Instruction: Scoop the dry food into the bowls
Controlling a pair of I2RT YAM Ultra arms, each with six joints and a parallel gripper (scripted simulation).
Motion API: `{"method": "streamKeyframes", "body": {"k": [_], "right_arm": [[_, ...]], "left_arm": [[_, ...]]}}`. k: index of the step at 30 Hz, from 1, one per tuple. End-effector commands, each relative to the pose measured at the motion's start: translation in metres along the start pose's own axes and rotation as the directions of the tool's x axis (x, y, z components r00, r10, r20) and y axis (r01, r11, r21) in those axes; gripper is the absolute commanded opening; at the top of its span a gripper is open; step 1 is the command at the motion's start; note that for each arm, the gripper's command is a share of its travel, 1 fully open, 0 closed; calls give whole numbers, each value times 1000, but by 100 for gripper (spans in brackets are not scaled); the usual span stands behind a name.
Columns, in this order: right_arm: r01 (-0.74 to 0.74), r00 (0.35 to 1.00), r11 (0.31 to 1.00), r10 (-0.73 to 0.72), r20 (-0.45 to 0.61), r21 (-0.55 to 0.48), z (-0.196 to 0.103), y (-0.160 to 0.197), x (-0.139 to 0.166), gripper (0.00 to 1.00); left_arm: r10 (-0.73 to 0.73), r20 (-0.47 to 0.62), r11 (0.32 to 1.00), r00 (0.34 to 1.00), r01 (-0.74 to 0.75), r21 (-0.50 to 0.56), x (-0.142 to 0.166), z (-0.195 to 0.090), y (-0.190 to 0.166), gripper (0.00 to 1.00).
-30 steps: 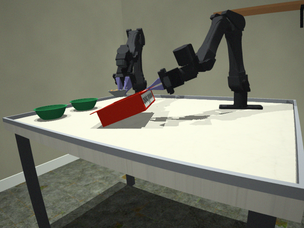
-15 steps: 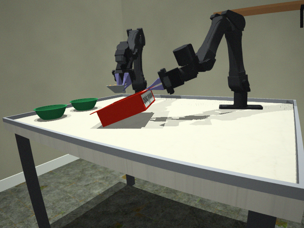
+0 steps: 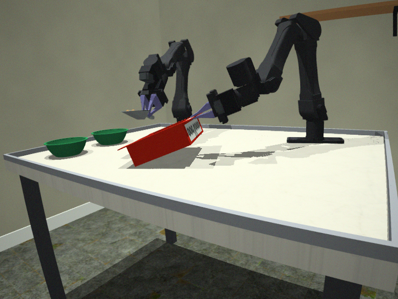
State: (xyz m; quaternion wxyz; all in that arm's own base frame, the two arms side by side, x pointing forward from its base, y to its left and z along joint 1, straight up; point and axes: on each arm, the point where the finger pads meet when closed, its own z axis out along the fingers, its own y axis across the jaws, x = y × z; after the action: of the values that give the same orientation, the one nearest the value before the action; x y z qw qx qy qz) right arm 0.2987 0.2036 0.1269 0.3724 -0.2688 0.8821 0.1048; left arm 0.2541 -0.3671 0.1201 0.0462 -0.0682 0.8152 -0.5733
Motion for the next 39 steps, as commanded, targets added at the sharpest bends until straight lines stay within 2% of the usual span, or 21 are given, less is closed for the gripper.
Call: {"method": "streamKeyframes", "body": {"k": [1, 2, 3, 7, 16, 19, 20, 23, 33, 36, 37, 39], "right_arm": [[-15, 999, 1000, 15, 34, 16, -13, -9, -7, 0], [-26, 998, 999, 25, 56, 19, -17, -13, -14, 0], [-34, 999, 999, 33, 17, 29, -15, -17, 5, 0], [-72, 997, 994, 69, 43, 83, -30, -39, 2, 0], [-160, 987, 973, 159, 21, 166, -54, -74, 34, 0], [-171, 985, 970, 166, 45, 174, -60, -79, 28, 0], [-180, 983, 966, 182, 9, 185, -57, -81, 47, 0], [-211, 977, 952, 211, 26, 221, -68, -93, 50, 0], [-317, 945, 890, 327, 25, 326, -96, -120, 95, 0], [-328, 942, 882, 332, 50, 338, -103, -124, 91, 0], [-338, 935, 874, 354, 20, 348, -99, -123, 109, 0], [-360, 927, 856, 374, 35, 371, -107, -128, 113, 0]], "left_arm": [[111, 59, 987, 992, -117, 113, -15, -8, -54, 0], [111, 59, 987, 992, -117, 113, -15, -8, -54, 0], [111, 59, 987, 992, -117, 113, -15, -8, -54, 0], [111, 59, 987, 992, -117, 113, -15, -8, -54, 0], [111, 59, 987, 992, -117, 113, -15, -8, -54, 0], [111, 59, 987, 992, -117, 113, -15, -8, -54, 0], [111, 59, 987, 992, -117, 113, -15, -8, -54, 0], [111, 59, 987, 992, -117, 113, -15, -8, -54, 0], [111, 59, 987, 992, -117, 113, -15, -8, -54, 0], [111, 59, 987, 992, -117, 113, -15, -8, -54, 0], [111, 59, 987, 992, -117, 113, -15, -8, -54, 0], [111, 59, 987, 992, -117, 113, -15, -8, -54, 0]]}}
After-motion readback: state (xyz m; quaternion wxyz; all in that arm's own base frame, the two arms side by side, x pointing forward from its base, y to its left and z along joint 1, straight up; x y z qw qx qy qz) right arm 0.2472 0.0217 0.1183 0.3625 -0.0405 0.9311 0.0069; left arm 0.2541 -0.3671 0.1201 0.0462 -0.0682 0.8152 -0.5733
